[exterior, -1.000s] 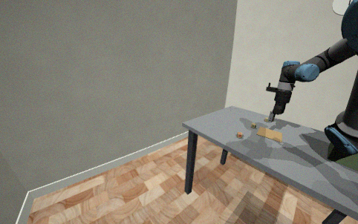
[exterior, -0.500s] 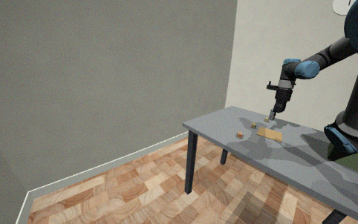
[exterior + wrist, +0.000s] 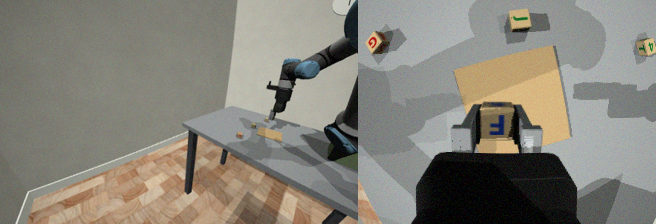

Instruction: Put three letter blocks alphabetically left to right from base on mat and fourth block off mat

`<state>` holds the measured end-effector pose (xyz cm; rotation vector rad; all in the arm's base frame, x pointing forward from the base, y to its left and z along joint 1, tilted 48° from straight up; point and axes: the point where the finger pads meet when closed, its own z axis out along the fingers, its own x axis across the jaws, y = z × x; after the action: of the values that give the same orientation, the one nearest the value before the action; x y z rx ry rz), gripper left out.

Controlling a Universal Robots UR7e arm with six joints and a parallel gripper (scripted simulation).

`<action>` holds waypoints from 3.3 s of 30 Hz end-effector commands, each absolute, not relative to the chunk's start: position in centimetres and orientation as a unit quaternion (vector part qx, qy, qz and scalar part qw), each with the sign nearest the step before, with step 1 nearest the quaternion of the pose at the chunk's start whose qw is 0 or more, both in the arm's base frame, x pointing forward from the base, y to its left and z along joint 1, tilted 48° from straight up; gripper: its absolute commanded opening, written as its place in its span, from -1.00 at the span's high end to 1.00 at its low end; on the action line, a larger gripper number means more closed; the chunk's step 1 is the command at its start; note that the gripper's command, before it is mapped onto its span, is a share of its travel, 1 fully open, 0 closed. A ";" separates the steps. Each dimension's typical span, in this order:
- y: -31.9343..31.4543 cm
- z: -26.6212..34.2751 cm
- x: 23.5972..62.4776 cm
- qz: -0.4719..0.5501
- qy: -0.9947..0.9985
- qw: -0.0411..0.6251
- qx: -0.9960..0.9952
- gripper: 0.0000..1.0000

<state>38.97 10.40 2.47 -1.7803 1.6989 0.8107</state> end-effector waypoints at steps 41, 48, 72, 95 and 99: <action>9.4 1.5 39.1 0.385 0.847 0.125 -0.345 0.01; 9.2 1.4 38.9 0.396 0.878 0.085 -0.256 0.01; 9.3 1.5 38.0 0.401 0.912 -0.055 0.059 0.01; 9.9 2.3 37.2 0.366 0.852 -0.174 0.331 0.01; 10.2 2.6 37.2 0.354 0.829 -0.197 0.385 0.01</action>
<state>37.19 10.02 2.35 1.2065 3.0186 1.2959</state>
